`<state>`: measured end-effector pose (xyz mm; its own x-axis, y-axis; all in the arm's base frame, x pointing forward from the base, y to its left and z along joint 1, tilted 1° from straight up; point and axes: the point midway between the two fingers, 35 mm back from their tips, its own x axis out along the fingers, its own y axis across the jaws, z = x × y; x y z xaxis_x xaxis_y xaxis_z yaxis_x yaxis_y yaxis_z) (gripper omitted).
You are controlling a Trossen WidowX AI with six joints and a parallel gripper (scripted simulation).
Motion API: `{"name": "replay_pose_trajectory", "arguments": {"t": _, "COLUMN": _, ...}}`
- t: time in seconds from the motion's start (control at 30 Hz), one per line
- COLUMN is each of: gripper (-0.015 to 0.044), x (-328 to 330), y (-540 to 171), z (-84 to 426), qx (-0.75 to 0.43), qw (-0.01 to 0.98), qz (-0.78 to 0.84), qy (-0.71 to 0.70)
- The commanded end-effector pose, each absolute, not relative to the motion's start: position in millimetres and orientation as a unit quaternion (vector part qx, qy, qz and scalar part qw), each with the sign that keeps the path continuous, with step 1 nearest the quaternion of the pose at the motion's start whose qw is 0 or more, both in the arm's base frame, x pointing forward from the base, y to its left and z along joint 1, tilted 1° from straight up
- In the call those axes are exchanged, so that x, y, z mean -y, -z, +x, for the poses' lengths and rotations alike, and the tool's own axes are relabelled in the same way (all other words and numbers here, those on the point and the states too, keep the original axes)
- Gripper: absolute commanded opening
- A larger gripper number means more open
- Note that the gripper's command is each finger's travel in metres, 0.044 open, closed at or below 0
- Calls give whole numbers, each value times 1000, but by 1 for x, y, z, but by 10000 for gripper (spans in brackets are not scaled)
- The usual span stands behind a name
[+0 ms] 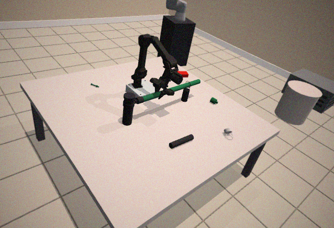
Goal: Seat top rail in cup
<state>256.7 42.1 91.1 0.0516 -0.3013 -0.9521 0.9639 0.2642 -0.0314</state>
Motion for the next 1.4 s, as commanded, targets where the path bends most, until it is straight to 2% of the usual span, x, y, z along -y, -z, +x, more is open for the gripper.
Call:
{"name": "replay_pose_trajectory", "arguments": {"t": 0.0, "gripper": 0, "x": -41, "y": -91, "z": 257, "qx": -476, "qw": 637, "qz": 348, "qy": 497}}
{"name": "replay_pose_trajectory", "arguments": {"t": 1.37, "gripper": 0, "x": -10, "y": -95, "z": 267, "qx": -475, "qw": 637, "qz": 347, "qy": 498}}
